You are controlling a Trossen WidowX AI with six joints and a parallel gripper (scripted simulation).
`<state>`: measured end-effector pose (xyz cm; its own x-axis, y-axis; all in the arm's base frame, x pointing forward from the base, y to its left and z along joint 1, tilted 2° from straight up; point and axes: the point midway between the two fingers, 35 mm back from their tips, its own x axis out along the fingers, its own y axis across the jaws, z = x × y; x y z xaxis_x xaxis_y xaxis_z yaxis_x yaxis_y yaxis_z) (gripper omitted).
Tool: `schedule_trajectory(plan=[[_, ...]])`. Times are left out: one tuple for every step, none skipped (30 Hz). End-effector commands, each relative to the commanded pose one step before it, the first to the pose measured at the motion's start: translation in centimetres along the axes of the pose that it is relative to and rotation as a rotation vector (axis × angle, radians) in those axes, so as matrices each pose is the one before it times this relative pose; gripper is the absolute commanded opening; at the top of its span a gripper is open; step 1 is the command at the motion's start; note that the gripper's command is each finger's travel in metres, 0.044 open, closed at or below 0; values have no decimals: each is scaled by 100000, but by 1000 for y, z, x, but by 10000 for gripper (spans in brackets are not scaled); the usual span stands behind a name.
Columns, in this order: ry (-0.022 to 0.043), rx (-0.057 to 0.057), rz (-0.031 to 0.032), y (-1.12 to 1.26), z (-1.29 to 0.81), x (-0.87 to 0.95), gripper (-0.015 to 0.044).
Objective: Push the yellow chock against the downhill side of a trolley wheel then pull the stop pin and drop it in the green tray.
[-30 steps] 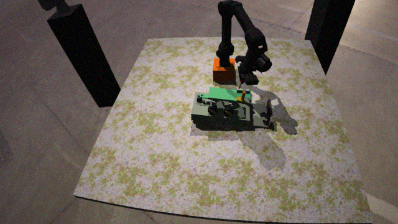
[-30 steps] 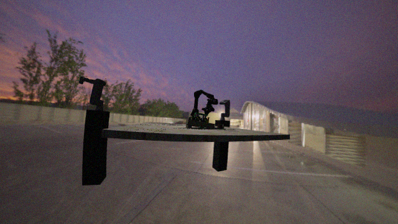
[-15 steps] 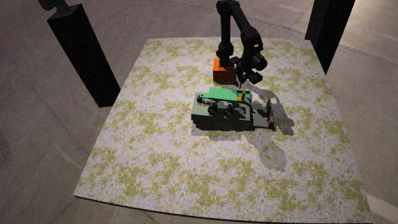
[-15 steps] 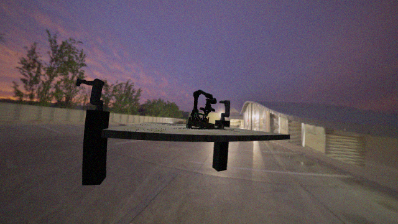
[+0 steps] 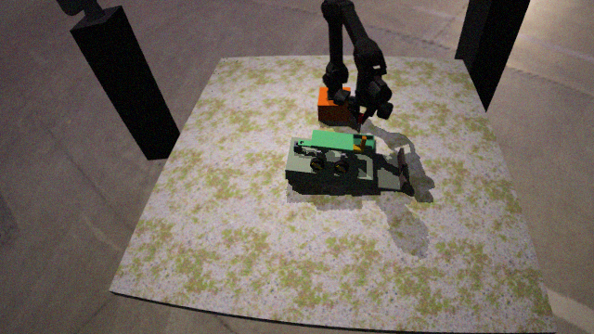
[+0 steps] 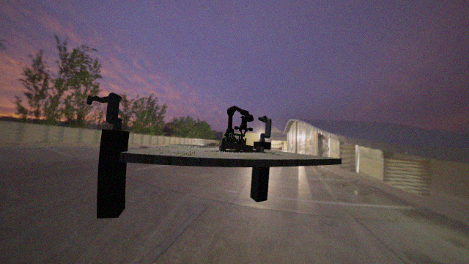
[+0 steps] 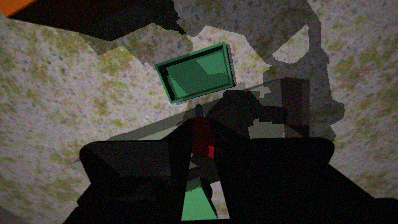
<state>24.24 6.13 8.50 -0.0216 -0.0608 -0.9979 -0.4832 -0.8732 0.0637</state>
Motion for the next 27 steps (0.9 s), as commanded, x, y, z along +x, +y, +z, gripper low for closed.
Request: schedule_trajectory(plan=[[-805, -10597, -2156, 177, 136, 30, 0], [-121, -3080, -585, 17, -11, -8, 0], [-98, -3081, -589, 17, -10, -9, 0], [-75, -3083, -592, 17, -10, -9, 0], [-45, -2560, -493, 14, -8, -8, 0], [-19, -1536, -297, 8, -5, -5, 0], [-5, -512, -99, 3, -2, -2, 0], [0, 0, 0, 0, 0, 0, 0], [0, 0, 0, 0, 0, 0, 0], [0, 0, 0, 0, 0, 0, 0], [0, 0, 0, 0, 0, 0, 0], [-25, -148, -21, 4, 51, 38, 0], [-76, -444, -64, 13, 153, 115, 0], [-87, -514, -74, 16, 179, 135, 0], [-128, -748, -107, 23, 261, 198, 0], [-132, -764, -110, 23, 291, 223, 0], [-139, -803, -116, 25, 307, 236, 0], [-86, -465, -67, 20, 269, 201, 0], [-87, -466, -67, 22, 270, 203, 0], [-63, -302, -43, 20, 268, 195, 0], [-65, -310, -44, 23, 275, 201, 0], [-49, -230, -32, 18, 205, 150, 0], [-29, -138, -19, 11, 123, 91, 0], [-10, -46, -6, 4, 41, 30, 0], [0, 0, 0, 0, 0, 0, 0], [0, 0, 0, 0, 0, 0, 0], [-48, 11, -401, -7, -4, 46, 0]])
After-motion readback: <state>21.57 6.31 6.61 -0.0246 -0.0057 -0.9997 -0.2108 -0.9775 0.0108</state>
